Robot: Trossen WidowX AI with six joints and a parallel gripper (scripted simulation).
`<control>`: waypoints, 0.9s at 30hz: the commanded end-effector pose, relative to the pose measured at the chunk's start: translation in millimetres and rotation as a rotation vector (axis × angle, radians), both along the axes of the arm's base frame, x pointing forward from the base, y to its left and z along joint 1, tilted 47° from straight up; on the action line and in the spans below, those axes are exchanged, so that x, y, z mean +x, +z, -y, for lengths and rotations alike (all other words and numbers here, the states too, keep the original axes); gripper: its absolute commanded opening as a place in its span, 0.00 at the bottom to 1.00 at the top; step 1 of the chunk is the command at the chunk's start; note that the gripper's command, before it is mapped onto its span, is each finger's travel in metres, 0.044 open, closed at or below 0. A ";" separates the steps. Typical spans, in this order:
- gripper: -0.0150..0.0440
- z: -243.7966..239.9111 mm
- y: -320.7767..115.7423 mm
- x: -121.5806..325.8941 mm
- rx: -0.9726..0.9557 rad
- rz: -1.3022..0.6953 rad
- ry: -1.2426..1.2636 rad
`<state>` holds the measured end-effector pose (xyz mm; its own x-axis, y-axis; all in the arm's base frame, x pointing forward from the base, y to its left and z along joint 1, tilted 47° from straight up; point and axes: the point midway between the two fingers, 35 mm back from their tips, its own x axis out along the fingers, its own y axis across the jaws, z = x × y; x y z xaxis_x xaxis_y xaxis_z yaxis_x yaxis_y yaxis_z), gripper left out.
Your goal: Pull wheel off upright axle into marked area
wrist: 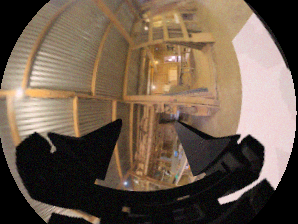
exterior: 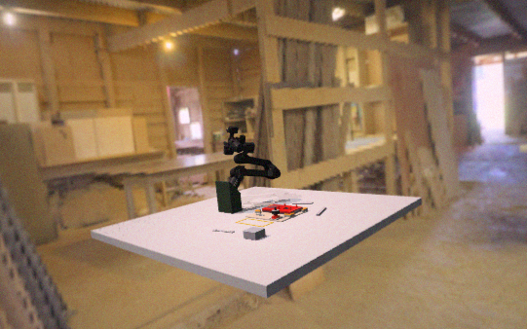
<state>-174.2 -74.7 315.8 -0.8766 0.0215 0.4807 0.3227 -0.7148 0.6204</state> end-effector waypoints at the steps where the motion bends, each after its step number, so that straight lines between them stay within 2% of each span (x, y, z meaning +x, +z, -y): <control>1: 0.89 1.9 0.3 -0.2 0.007 0.000 0.005; 4: 0.76 28.9 3.6 -1.4 0.104 0.005 0.070; 15: 0.76 153.1 -3.3 22.8 0.529 -0.013 0.407; 27: 0.76 263.6 -48.8 101.0 0.956 -0.083 0.817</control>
<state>-97.6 -313.8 279.3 -0.5358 -0.8329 0.1383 0.8400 -0.5424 -0.0121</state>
